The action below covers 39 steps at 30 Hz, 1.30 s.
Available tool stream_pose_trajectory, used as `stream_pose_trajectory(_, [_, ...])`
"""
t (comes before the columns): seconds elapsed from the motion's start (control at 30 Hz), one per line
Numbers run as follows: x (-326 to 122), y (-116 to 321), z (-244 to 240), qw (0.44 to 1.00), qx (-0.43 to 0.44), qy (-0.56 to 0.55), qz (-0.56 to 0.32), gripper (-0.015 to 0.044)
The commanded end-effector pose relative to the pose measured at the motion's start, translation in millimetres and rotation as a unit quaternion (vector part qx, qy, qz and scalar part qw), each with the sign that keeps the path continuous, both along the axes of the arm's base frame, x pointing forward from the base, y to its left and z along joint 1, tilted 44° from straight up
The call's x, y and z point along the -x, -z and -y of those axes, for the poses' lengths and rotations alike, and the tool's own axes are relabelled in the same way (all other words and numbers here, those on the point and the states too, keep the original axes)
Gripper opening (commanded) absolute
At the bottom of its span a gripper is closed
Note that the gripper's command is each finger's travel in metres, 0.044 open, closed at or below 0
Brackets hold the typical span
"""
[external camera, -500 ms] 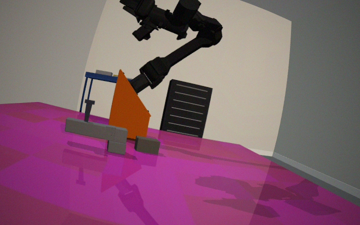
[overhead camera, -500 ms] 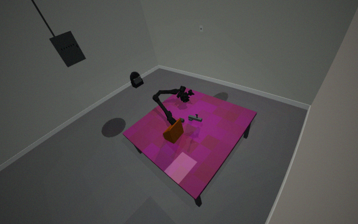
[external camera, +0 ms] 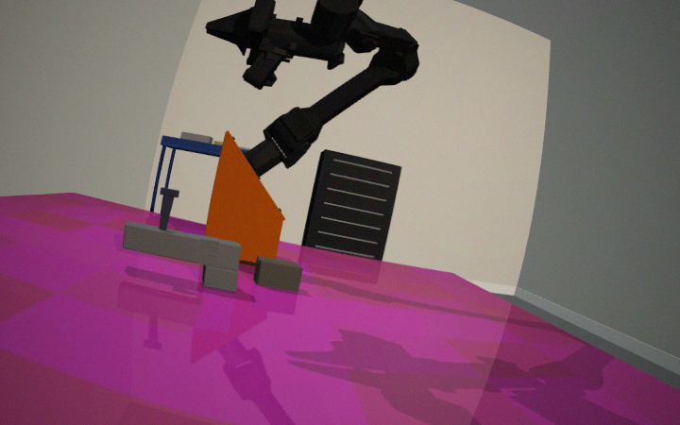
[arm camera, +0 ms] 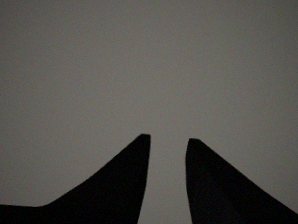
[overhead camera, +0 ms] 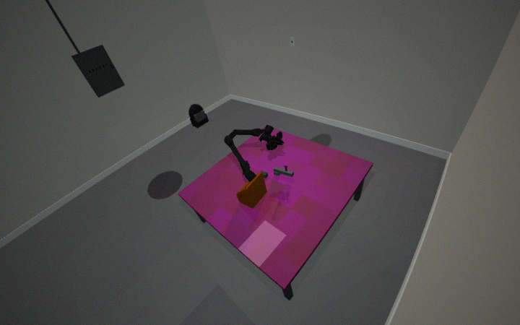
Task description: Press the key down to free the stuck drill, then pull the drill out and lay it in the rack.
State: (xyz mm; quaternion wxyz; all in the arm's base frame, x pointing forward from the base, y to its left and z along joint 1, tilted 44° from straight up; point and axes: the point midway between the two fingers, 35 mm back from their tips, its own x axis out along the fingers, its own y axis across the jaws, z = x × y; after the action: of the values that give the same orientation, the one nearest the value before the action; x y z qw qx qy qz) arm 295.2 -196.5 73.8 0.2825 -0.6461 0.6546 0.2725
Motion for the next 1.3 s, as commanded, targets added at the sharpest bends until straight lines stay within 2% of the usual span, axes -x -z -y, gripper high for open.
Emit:
stream_pose_trajectory(0.0, [-0.4,55.6,-16.1,0.987,-0.137,0.084,0.030,0.0000])
stream_pose_trajectory(0.1, [-0.1,94.0,-37.9,0.948,-0.253,0.185,0.053,0.0000])
stream_pose_trajectory(0.2, [1.6,126.2,-65.6,0.875,-0.363,0.315,0.060,0.0000])
stream_pose_trajectory(0.33, [1.1,152.5,-102.2,0.725,-0.472,0.500,0.041,0.0000])
stream_pose_trajectory(0.43, [-3.2,161.1,-123.1,0.590,-0.515,0.622,0.009,0.0000])
stream_pose_trajectory(0.47, [-4.3,161.9,-126.0,0.565,-0.519,0.642,0.002,0.0000])
stream_pose_trajectory(1.27, [-4.4,172.9,-137.3,0.556,-0.521,0.648,0.000,0.0000])
